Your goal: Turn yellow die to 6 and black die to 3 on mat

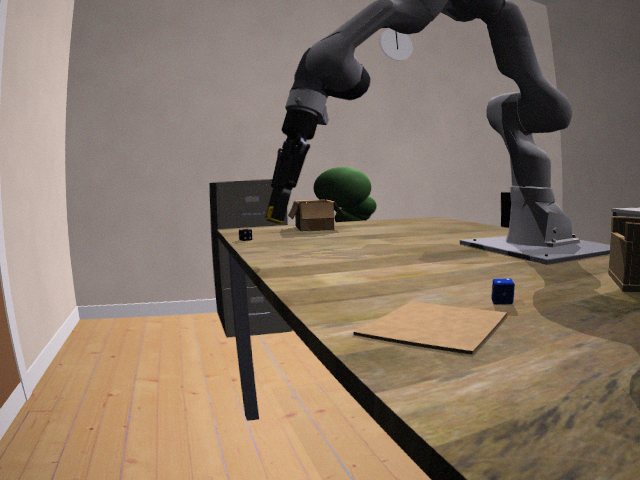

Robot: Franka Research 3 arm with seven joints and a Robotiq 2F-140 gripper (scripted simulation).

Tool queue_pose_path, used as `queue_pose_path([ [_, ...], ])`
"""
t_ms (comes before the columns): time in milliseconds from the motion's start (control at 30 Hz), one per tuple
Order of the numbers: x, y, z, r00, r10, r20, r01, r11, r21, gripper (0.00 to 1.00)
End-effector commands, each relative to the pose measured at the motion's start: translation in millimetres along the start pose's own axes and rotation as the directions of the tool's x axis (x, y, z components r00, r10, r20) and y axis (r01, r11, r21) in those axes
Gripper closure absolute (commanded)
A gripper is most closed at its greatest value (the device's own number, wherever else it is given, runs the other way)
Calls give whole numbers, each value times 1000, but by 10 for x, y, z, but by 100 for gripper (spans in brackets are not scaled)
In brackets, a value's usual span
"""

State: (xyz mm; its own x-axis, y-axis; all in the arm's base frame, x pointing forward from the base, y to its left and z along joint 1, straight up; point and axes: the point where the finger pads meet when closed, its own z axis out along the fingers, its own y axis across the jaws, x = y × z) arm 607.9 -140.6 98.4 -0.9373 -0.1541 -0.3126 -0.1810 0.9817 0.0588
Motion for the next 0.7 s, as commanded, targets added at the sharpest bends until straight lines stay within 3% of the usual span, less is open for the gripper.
queue_pose_path([
  [0, -131, -101, -31, 986, -117, 122, 116, 993, 17, 76],
  [267, -115, -108, -32, 973, -117, 199, 116, 993, 19, 76],
  [300, -98, -113, -30, 966, -116, 231, 115, 993, 20, 76],
  [667, -74, -119, -14, 942, -115, 316, 115, 993, 18, 76],
])
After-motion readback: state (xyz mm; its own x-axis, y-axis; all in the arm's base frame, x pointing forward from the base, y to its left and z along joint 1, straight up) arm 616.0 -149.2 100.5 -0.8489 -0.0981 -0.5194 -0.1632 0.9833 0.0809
